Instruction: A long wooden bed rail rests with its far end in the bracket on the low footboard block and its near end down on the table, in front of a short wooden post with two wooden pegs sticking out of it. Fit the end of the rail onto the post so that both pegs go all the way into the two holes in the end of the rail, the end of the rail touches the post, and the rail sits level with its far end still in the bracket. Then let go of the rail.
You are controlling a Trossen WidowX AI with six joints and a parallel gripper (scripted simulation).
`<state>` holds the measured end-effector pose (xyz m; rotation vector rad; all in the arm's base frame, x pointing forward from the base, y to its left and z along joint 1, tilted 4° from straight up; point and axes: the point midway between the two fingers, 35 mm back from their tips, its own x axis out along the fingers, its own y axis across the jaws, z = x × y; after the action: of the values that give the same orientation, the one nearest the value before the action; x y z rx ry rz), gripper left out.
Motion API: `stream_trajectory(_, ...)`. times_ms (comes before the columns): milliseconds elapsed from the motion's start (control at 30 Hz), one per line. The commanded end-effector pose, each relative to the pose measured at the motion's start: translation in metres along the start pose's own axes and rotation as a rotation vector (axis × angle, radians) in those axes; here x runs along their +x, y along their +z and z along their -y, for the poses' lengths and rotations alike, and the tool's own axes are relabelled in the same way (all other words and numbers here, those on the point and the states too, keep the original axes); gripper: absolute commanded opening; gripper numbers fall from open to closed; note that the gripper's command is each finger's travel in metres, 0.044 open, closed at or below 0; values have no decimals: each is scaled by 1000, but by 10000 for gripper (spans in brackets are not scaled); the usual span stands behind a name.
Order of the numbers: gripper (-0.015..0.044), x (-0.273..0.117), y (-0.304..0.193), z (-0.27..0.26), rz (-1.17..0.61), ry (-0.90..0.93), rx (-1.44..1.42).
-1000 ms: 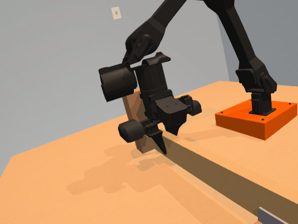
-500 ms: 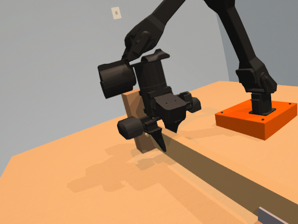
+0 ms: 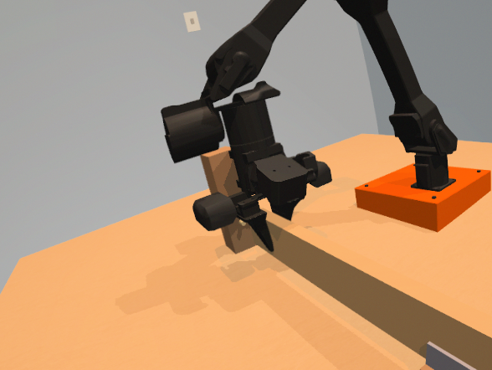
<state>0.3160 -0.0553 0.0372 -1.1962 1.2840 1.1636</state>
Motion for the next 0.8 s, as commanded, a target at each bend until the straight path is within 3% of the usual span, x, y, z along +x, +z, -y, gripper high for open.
stream_trajectory(0,0,0,0,0,1,-2,2)
stream_trajectory(767,0,0,0,-1,1,-2,2)
